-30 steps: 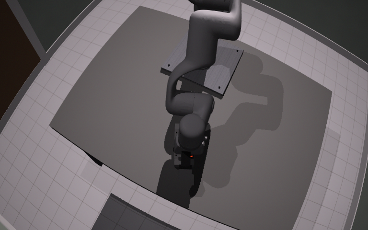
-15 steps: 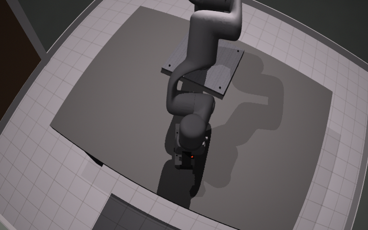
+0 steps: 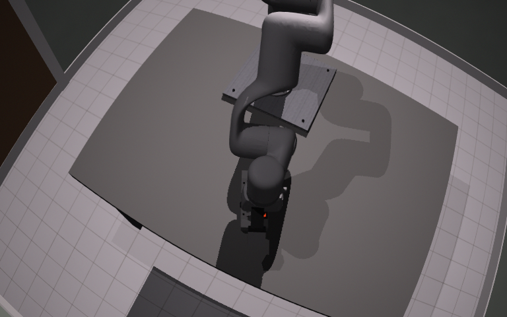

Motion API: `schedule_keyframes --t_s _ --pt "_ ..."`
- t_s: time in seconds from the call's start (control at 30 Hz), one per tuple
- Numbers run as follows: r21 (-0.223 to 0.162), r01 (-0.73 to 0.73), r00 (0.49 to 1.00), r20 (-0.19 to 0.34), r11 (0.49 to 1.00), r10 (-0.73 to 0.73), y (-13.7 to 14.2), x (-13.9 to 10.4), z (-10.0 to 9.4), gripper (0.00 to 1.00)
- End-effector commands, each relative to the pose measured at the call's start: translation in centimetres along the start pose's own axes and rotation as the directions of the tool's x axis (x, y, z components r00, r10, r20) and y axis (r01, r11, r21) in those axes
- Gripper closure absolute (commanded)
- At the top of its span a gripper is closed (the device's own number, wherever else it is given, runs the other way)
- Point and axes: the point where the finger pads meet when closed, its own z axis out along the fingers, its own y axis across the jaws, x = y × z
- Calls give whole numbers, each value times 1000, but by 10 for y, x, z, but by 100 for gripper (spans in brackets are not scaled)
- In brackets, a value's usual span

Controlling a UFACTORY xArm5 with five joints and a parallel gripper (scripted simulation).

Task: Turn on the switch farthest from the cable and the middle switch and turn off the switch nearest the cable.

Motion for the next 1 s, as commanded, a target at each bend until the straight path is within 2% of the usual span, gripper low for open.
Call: schedule_keyframes --t_s 0.0,0.27,0.97 --pt "-1 -1 1000 -12 1000 1 1 4 -17 100" --pt "-1 -1 1000 -12 1000 1 1 4 -33 100" --pt "-1 -1 1000 -12 1000 1 1 4 -33 100"
